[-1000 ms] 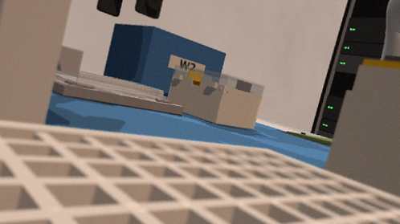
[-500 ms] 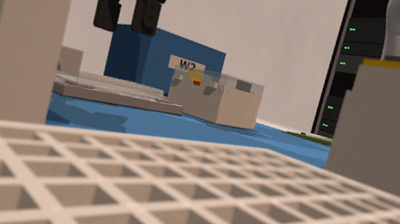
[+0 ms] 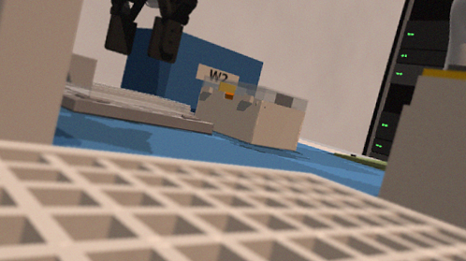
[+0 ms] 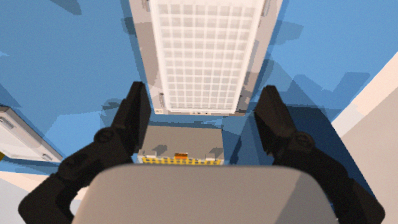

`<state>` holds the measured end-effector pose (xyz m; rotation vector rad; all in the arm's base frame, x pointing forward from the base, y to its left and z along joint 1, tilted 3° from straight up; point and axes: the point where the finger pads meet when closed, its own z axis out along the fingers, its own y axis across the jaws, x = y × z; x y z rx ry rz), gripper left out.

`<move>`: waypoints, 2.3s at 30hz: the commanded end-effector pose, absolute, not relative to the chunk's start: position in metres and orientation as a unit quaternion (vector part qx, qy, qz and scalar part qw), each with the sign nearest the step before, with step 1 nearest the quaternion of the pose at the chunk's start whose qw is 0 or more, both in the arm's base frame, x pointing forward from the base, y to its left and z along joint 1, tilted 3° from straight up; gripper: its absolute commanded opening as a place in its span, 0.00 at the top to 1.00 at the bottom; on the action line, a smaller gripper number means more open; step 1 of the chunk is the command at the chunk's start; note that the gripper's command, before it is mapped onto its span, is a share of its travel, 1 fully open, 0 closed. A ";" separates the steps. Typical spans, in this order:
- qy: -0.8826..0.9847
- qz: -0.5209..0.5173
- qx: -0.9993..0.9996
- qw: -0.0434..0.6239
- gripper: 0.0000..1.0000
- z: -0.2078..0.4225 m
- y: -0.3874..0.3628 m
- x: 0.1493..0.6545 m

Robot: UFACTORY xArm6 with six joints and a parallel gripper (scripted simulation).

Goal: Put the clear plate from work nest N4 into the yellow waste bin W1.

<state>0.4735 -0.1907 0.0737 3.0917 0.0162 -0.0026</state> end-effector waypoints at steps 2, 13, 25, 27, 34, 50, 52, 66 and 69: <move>0.005 0.001 1.000 0.026 0.00 0.064 -0.192 0.475; 0.005 0.001 1.000 0.026 0.00 0.052 -0.192 0.475; 0.005 0.001 1.000 0.026 0.00 0.052 -0.192 0.475; 0.005 0.001 1.000 0.026 0.00 0.052 -0.192 0.475; 0.005 0.001 1.000 0.026 0.00 0.047 -0.193 0.475; 0.005 0.001 1.000 0.026 0.00 0.038 -0.193 0.475; 0.005 0.001 1.000 0.026 0.00 0.037 -0.193 0.475; 0.005 0.001 1.000 0.026 0.00 0.032 -0.193 0.475; 0.005 0.001 1.000 0.026 0.00 0.032 -0.193 0.475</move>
